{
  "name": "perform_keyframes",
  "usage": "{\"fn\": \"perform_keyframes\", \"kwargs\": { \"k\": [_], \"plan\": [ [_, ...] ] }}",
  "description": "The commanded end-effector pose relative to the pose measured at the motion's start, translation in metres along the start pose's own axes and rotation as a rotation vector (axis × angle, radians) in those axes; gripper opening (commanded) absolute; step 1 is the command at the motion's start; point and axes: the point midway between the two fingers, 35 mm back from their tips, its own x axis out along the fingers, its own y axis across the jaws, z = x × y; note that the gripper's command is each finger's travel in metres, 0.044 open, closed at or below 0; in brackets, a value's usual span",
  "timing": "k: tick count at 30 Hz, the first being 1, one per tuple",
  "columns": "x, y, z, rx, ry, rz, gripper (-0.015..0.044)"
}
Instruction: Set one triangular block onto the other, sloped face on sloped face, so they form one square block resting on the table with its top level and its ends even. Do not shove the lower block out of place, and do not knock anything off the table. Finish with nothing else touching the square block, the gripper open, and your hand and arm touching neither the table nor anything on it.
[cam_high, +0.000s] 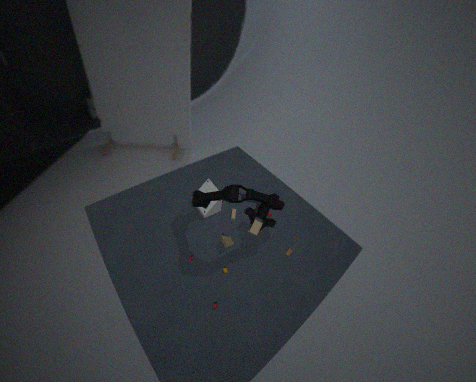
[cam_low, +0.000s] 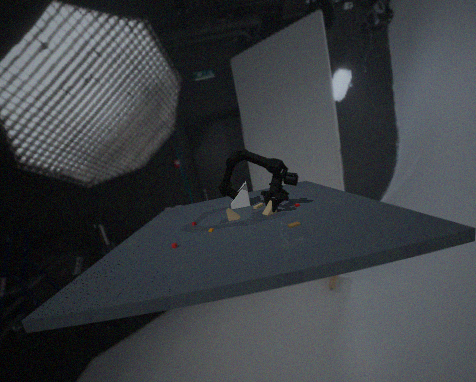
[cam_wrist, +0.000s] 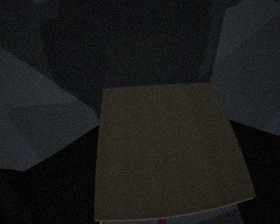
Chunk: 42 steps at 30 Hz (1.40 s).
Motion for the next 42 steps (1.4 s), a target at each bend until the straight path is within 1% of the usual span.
{"fn": "perform_keyframes", "kwargs": {
  "k": [1, 22, 42],
  "plan": [
    [-0.001, 0.0, -0.003, 0.0, -0.041, 0.002, 0.0],
    [-0.006, 0.0, -0.038, -0.002, -0.587, 0.004, 0.0],
    [0.008, 0.0, -0.071, -0.001, -1.105, 0.006, 0.0]
  ]
}}
